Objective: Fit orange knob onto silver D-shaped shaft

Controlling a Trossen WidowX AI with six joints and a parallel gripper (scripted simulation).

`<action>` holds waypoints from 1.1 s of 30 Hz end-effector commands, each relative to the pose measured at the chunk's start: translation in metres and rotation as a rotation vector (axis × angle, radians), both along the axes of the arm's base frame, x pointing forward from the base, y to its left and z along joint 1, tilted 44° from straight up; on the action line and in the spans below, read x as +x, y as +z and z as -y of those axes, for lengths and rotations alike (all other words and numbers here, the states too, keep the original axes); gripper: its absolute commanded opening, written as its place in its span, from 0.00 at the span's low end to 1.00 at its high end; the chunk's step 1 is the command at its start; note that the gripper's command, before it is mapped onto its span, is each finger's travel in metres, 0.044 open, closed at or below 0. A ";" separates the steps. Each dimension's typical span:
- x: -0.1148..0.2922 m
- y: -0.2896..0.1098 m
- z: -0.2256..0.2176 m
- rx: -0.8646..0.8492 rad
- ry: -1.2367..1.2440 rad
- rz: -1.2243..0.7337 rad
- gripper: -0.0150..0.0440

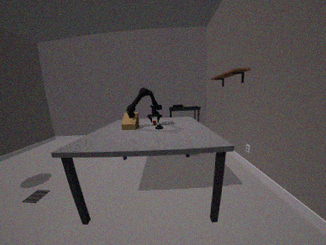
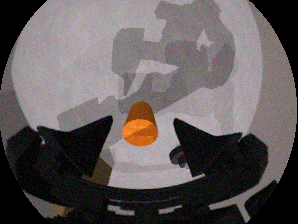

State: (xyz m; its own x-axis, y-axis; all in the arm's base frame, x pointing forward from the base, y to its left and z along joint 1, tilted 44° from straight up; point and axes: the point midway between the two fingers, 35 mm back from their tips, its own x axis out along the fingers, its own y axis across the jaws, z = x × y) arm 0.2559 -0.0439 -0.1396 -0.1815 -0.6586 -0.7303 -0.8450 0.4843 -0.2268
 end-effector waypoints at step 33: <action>-0.008 -0.015 0.015 -0.007 0.003 -0.011 0.35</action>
State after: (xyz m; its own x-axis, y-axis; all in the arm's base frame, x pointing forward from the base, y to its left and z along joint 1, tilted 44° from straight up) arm 0.2460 -0.0614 -0.1567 -0.1892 -0.6619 -0.7253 -0.8462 0.4847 -0.2216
